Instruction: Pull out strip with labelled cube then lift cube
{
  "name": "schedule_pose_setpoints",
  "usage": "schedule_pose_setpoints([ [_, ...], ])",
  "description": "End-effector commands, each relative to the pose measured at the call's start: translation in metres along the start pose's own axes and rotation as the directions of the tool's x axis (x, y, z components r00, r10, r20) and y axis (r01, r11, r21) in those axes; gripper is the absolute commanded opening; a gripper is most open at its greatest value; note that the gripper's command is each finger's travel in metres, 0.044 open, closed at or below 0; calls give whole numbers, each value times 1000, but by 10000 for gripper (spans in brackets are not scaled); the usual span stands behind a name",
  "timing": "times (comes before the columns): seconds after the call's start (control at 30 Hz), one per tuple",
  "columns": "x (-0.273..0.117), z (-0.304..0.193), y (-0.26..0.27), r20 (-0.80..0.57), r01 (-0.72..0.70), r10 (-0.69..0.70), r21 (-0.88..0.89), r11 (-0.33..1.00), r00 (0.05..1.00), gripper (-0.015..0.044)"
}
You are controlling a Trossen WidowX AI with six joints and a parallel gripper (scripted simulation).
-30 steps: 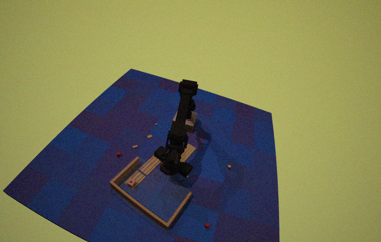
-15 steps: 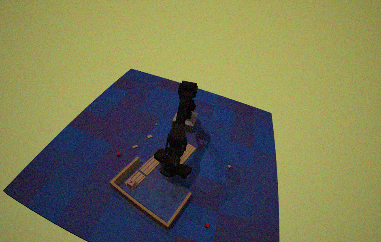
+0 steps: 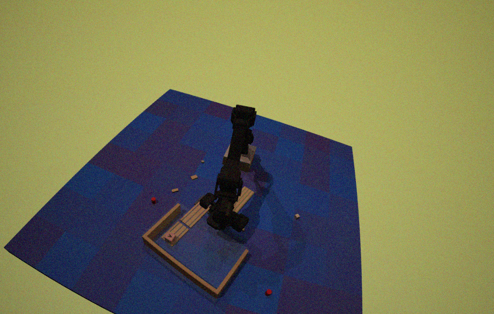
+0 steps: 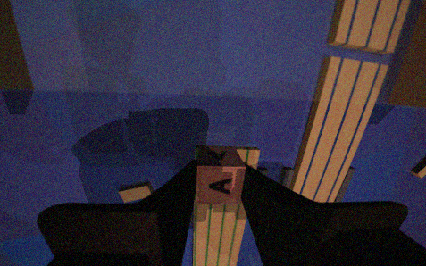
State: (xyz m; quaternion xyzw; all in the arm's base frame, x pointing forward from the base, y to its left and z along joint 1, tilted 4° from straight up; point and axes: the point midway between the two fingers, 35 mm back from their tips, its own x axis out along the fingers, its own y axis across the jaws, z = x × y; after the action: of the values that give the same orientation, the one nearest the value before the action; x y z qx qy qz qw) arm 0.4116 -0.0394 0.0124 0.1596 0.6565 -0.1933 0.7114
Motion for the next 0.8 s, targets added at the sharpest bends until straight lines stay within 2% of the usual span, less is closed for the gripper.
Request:
schedule_pose_setpoints([
  [0.0,-5,-5,-2,-1,0,0,0,1000,1000,0],
  [0.47,-41,-52,-23,-9,0,0,-5,1000,1000,0],
  [0.77,-43,-70,-30,-10,0,0,-4,1000,1000,0],
])
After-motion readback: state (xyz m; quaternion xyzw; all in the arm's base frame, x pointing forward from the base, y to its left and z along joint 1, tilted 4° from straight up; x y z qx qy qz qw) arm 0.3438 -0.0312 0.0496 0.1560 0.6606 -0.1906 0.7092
